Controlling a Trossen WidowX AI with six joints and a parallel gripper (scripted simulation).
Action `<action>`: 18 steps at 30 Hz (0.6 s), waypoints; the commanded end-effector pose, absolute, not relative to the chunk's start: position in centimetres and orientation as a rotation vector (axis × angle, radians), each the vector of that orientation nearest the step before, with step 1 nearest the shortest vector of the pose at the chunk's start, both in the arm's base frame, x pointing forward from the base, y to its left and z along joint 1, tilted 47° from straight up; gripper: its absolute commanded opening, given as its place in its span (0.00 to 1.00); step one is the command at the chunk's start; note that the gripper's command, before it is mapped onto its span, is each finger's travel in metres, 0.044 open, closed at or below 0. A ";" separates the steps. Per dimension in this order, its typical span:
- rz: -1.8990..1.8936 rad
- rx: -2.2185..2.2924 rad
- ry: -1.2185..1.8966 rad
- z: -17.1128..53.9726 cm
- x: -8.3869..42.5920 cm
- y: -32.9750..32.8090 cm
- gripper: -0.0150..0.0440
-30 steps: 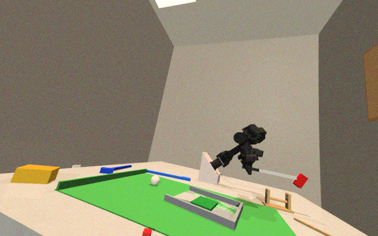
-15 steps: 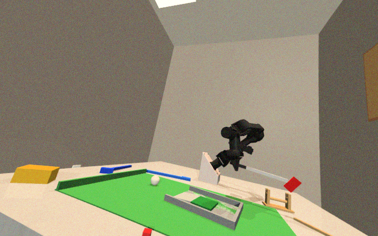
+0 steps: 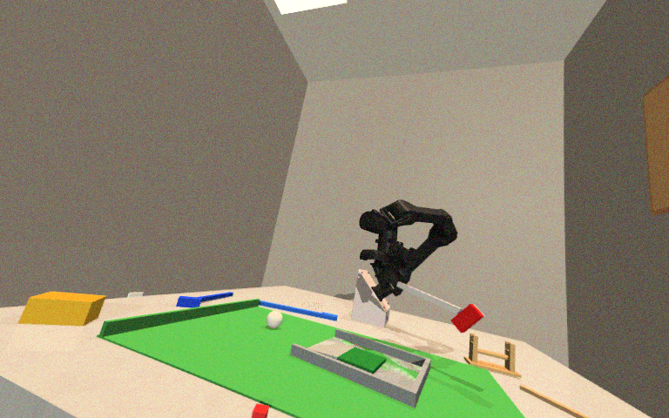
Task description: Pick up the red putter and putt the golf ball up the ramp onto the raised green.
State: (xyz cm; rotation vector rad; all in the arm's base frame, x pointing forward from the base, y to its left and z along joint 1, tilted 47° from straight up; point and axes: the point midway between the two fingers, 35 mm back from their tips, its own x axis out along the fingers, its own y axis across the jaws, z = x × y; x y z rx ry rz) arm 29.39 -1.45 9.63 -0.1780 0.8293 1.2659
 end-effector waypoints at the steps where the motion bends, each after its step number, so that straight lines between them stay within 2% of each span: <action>1: 1.210 -0.127 0.884 8.2 29.7 -3.5 0.25; 18: 0.967 0.166 1.163 1.1 28.8 -11.8 0.25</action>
